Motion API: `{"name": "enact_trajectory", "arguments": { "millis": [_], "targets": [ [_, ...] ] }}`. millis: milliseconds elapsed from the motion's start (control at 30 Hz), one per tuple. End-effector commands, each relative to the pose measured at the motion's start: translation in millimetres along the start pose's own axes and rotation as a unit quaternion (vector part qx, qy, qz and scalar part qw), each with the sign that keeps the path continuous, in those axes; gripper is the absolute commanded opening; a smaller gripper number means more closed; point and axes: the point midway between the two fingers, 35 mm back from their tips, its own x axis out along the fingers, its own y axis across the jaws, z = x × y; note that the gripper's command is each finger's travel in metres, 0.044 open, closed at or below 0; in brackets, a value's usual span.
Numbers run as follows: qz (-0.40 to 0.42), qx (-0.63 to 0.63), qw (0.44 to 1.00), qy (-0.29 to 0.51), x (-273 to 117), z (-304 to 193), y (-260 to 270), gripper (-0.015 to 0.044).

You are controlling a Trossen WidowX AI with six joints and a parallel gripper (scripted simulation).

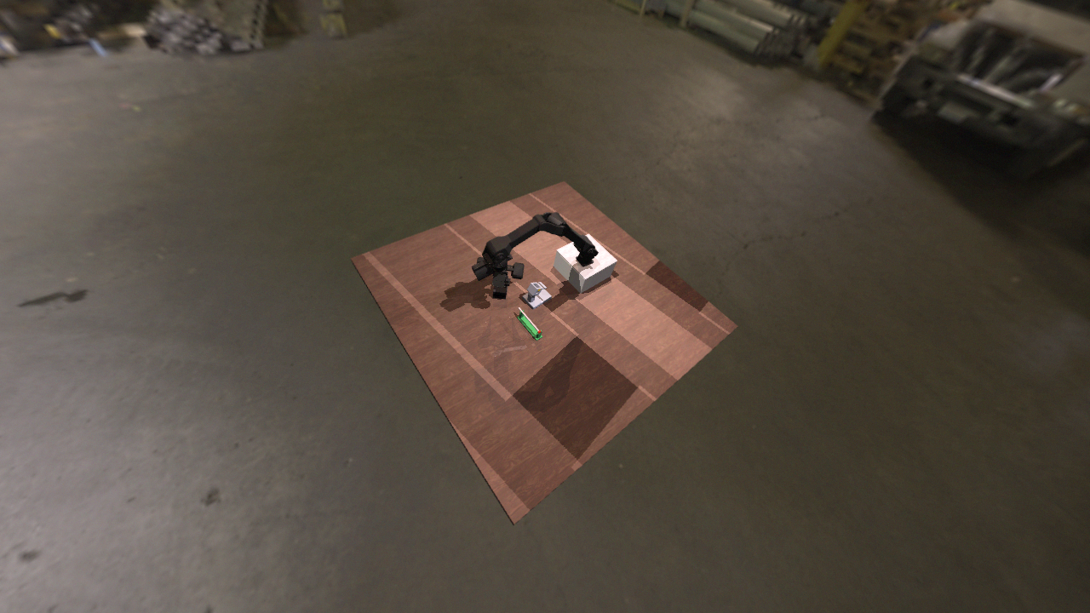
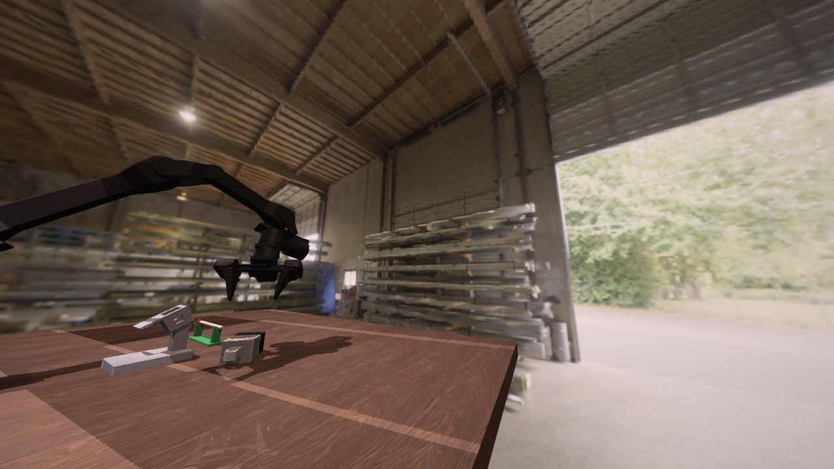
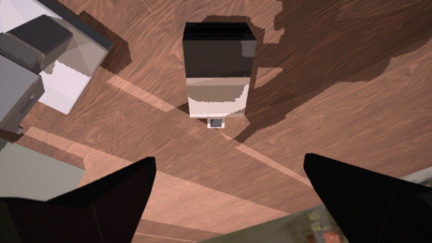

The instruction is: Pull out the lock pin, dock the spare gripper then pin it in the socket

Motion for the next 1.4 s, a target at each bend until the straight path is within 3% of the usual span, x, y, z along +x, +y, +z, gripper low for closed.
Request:
{"name": "enact_trajectory", "arguments": {
  "millis": [0,133,1367],
  "targets": [
    [0.008,-0.002,1.000,0.010,28,12,2,0.0440],
    [0.008,-0.002,1.000,0.009,51,26,4,0.0440],
    [0.008,-0.002,1.000,0.009,100,54,3,0.0440]
  ]
}}
